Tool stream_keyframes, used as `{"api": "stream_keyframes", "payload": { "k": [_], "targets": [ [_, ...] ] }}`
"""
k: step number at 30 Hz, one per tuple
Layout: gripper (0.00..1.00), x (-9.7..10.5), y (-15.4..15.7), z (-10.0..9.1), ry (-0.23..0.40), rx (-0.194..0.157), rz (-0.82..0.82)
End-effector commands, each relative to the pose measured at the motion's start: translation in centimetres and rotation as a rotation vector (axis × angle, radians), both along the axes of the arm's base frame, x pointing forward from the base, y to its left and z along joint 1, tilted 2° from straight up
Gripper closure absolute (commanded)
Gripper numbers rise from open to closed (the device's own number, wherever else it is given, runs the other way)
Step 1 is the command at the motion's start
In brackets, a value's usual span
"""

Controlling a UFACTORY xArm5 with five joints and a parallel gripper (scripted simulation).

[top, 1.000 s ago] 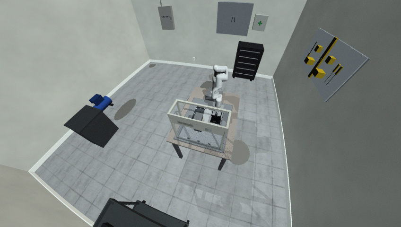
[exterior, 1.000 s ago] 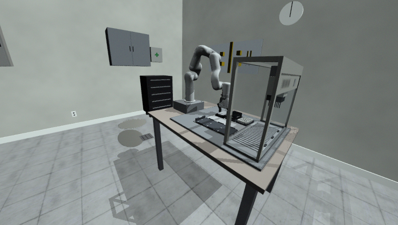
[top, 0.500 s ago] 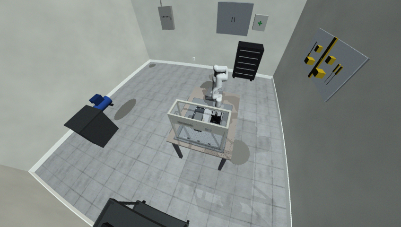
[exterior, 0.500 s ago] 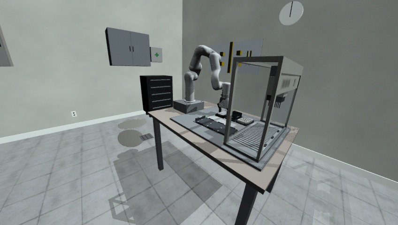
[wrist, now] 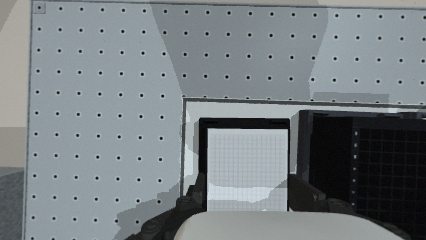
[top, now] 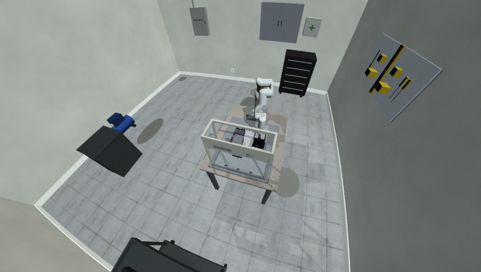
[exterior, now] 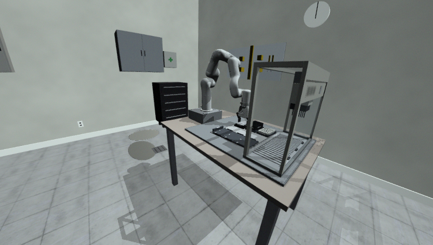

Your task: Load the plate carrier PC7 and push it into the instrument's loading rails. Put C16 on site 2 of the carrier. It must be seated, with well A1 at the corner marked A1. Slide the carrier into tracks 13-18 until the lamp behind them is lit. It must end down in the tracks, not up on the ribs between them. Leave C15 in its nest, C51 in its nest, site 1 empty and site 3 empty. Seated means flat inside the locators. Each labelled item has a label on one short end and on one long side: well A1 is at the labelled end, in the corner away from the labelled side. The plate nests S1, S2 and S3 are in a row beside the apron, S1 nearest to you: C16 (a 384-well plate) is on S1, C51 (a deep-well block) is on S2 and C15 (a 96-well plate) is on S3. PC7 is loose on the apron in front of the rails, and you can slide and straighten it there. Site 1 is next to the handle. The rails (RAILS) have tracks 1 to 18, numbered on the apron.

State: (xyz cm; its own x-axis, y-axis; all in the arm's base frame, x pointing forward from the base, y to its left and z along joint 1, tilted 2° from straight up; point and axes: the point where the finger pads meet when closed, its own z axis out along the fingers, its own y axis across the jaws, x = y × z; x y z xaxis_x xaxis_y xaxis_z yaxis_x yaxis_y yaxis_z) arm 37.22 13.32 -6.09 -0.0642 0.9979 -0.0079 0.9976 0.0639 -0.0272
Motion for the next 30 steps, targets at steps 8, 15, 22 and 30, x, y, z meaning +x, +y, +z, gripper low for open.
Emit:
{"api": "stream_keyframes", "payload": {
  "k": [8, 15, 22, 30],
  "targets": [
    [1.0, 0.2, 0.1, 0.6, -0.004, 0.001, 0.0],
    [1.0, 0.2, 0.1, 1.1, -0.004, 0.001, 0.0],
    [1.0, 0.2, 0.1, 1.5, -0.004, 0.001, 0.0],
    [1.0, 0.2, 0.1, 2.0, -0.004, 0.001, 0.0]
  ]
}}
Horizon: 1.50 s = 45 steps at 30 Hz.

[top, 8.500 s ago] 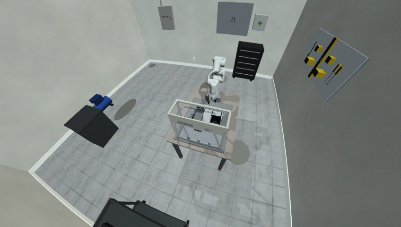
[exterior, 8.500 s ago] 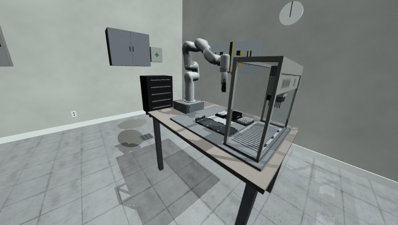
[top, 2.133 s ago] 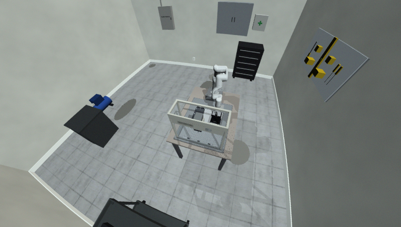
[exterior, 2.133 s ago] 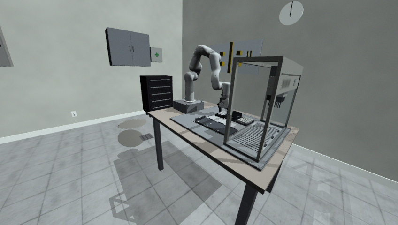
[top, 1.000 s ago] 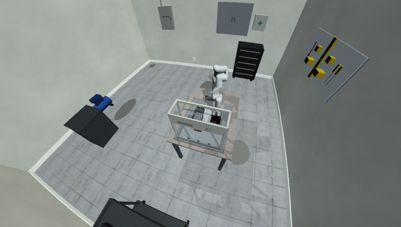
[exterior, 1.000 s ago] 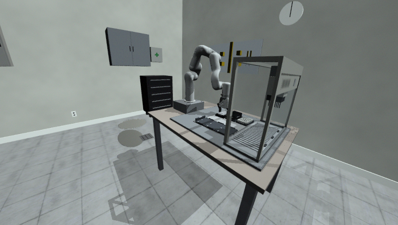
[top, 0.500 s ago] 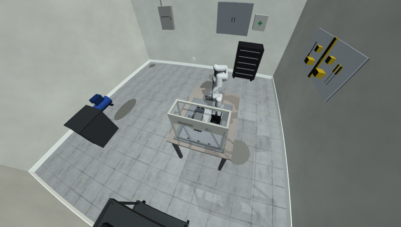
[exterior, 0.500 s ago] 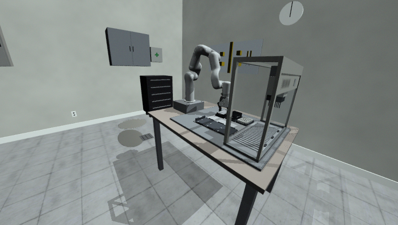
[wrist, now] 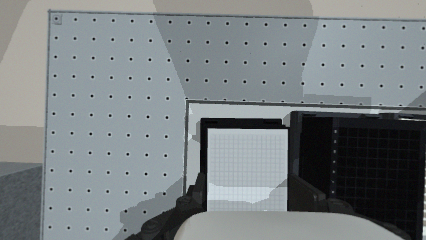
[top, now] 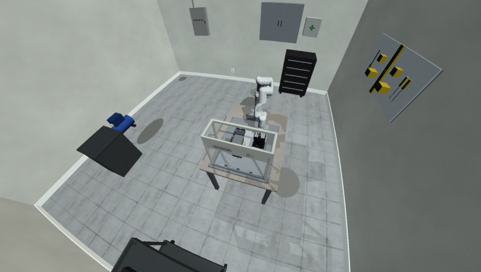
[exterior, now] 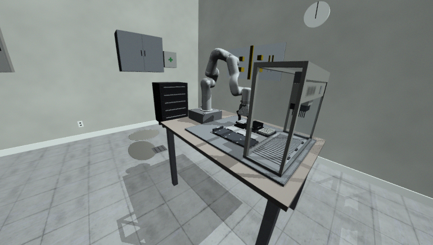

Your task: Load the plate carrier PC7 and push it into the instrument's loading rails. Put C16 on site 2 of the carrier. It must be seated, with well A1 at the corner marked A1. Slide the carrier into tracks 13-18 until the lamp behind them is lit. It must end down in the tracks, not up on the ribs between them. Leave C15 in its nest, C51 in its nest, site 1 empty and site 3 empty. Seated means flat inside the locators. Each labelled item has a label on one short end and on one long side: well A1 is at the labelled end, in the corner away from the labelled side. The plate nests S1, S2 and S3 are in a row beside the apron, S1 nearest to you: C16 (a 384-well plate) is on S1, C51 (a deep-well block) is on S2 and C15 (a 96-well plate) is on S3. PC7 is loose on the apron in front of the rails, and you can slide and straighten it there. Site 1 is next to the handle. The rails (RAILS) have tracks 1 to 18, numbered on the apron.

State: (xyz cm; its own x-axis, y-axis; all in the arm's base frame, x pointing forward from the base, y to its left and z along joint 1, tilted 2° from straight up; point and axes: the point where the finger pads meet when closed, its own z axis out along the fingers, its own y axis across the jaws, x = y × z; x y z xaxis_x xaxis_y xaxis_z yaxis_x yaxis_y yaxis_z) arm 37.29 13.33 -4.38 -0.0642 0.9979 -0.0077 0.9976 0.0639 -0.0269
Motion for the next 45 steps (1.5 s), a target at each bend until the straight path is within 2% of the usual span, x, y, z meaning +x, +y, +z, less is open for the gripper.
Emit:
{"api": "stream_keyframes", "payload": {
  "k": [1, 10, 45],
  "targets": [
    [1.0, 0.1, 0.0, 0.3, -0.003, 0.001, 0.0],
    [1.0, 0.1, 0.0, 0.5, -0.003, 0.001, 0.0],
    [1.0, 0.3, 0.1, 5.7, -0.003, 0.001, 0.0]
  ]
}}
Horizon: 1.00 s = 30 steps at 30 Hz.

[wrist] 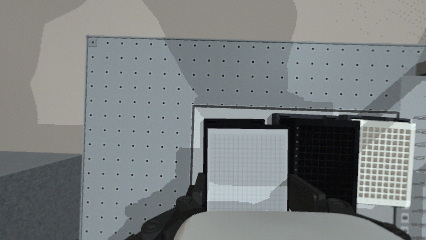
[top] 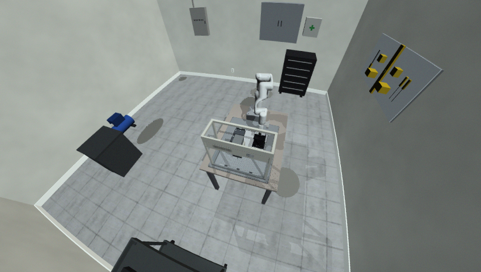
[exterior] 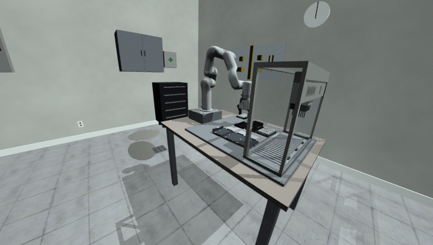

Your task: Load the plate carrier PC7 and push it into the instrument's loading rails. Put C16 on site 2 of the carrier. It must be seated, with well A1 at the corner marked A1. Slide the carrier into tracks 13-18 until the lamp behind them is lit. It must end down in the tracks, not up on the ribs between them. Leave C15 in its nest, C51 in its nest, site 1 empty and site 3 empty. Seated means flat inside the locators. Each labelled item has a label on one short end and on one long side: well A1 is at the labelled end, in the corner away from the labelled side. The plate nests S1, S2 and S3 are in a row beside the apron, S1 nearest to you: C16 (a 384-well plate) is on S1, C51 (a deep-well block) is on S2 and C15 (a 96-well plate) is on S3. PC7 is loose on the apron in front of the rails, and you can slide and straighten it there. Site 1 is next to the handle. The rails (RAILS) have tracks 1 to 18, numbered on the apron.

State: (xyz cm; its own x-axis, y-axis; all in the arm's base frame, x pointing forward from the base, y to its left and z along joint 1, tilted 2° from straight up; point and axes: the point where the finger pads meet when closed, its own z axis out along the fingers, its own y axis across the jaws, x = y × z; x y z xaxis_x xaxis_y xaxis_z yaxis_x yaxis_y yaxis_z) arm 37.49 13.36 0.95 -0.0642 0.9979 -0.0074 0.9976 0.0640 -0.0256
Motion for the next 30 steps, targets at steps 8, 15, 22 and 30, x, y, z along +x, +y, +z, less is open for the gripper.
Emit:
{"api": "stream_keyframes", "payload": {
  "k": [8, 15, 22, 30],
  "targets": [
    [1.0, 0.1, 0.0, 1.7, -0.002, 0.001, 0.0],
    [1.0, 0.2, 0.0, 2.7, -0.002, 0.001, 0.0],
    [1.0, 0.2, 0.0, 3.7, -0.002, 0.001, 0.0],
    [1.0, 0.2, 0.0, 4.1, -0.002, 0.001, 0.0]
  ]
}}
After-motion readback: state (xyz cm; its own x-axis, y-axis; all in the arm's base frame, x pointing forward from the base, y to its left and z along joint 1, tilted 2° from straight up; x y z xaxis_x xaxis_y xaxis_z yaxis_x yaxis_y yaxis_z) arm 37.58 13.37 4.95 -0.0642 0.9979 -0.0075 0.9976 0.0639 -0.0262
